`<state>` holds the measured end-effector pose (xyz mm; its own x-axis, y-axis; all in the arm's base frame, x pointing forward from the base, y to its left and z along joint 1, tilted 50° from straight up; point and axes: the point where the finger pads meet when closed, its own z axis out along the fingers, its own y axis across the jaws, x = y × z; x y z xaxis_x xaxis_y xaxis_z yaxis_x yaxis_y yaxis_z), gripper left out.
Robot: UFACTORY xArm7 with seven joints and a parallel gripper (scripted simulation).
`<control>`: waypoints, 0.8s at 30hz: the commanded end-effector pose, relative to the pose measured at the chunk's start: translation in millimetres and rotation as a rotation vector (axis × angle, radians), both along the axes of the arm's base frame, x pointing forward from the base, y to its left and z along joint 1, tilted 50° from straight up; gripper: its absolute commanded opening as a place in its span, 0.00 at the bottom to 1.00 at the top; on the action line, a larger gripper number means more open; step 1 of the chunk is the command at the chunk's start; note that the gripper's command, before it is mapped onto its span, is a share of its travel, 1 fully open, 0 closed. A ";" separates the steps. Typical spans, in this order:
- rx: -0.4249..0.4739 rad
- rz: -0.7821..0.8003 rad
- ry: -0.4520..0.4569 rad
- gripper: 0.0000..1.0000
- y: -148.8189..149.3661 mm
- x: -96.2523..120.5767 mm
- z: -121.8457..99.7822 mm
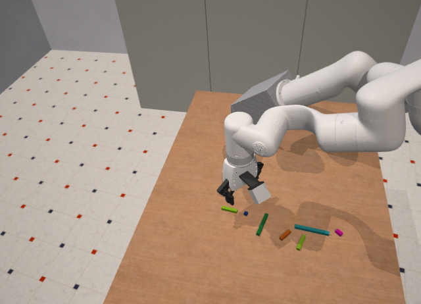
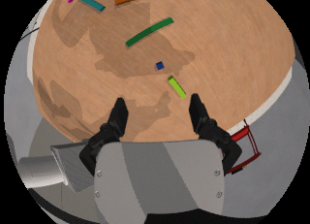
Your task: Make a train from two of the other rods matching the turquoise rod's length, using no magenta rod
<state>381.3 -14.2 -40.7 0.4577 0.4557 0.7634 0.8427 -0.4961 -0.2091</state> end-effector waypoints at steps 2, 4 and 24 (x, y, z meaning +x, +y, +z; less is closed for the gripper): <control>-0.004 -0.007 0.004 1.00 -2.2 -0.1 0.2; -0.008 -0.019 0.022 1.00 -1.9 -3.1 -1.0; -0.016 -0.047 0.065 1.00 -1.3 -10.4 -4.0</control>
<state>372.0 -13.8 -44.6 0.5179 0.4466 0.7296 0.8100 -0.5302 -0.2504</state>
